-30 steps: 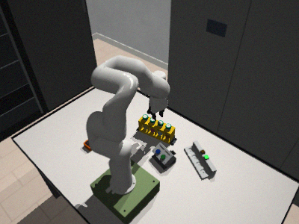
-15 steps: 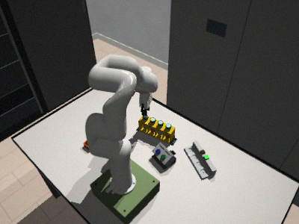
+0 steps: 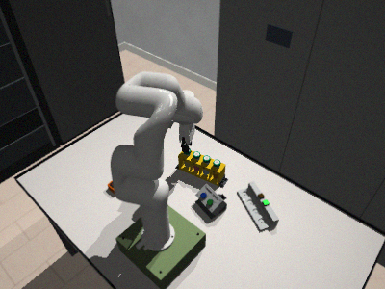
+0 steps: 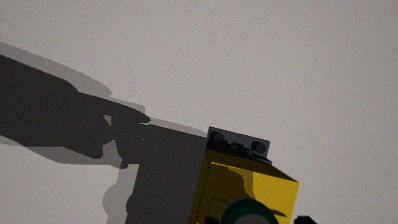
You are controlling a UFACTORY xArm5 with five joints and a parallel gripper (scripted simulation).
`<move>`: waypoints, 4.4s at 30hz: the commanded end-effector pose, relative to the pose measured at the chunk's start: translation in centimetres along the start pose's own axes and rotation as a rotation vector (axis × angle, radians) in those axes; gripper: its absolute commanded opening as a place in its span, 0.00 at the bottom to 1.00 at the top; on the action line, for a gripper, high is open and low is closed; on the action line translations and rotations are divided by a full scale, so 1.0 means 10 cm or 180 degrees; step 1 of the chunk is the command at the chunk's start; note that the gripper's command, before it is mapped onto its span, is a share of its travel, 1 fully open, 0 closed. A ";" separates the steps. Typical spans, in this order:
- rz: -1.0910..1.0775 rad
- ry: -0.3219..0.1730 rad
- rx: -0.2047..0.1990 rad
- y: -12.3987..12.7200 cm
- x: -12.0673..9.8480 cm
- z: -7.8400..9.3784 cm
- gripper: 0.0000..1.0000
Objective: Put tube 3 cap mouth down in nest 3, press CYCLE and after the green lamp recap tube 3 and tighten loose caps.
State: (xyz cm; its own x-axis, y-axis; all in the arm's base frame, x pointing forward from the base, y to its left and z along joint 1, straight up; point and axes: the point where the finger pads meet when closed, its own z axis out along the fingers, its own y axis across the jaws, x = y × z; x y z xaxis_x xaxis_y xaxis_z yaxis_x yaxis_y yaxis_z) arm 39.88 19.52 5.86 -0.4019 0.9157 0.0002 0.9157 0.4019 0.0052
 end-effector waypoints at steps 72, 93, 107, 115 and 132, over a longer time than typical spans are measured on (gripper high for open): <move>0.1336 -0.0013 -0.0013 0.01 0.00 0.22 0.00; 0.1555 -0.0013 -0.0014 0.01 0.00 0.16 0.46; 0.1555 -0.0013 -0.0014 0.01 0.00 -0.20 0.46; 0.0599 -0.0014 -0.0012 -0.07 -0.31 -0.24 0.46; -0.0001 -0.0017 -0.0010 -0.11 -0.50 -0.09 0.46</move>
State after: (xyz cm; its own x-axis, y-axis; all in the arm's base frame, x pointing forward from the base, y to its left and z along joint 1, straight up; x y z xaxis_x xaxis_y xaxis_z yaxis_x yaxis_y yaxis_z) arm 40.73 14.44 7.16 -0.4014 0.9159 -0.0004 0.9159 0.4014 0.0052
